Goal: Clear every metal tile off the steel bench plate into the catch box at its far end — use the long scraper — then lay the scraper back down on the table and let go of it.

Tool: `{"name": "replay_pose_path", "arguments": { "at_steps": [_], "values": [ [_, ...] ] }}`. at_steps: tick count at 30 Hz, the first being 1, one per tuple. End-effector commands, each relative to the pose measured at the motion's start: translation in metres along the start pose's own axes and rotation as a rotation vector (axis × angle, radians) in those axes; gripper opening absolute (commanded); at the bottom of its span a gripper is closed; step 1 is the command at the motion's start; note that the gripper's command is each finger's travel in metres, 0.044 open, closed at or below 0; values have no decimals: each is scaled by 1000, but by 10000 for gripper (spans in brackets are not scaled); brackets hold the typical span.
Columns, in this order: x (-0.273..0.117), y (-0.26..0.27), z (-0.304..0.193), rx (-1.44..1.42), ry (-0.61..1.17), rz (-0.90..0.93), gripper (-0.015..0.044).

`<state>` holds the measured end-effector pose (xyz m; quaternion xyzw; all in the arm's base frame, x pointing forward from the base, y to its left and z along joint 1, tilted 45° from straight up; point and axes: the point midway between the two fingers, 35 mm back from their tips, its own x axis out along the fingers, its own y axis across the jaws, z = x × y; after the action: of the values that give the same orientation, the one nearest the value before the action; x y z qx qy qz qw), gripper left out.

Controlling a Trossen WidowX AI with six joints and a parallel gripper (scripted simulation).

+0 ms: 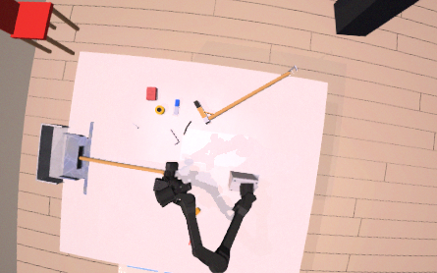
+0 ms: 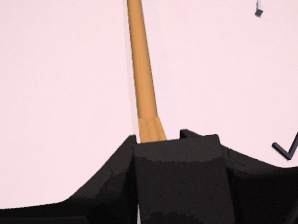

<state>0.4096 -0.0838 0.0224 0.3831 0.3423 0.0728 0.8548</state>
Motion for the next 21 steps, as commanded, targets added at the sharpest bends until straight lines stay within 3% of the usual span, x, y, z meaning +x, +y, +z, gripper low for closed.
{"name": "replay_pose_path", "arguments": {
  "at_steps": [1, 21],
  "values": [
    [-4, -1, -4, -3, -3, 1, 0],
    [-16, -1, -19, -3, -4, 1, 0]
  ]
}}
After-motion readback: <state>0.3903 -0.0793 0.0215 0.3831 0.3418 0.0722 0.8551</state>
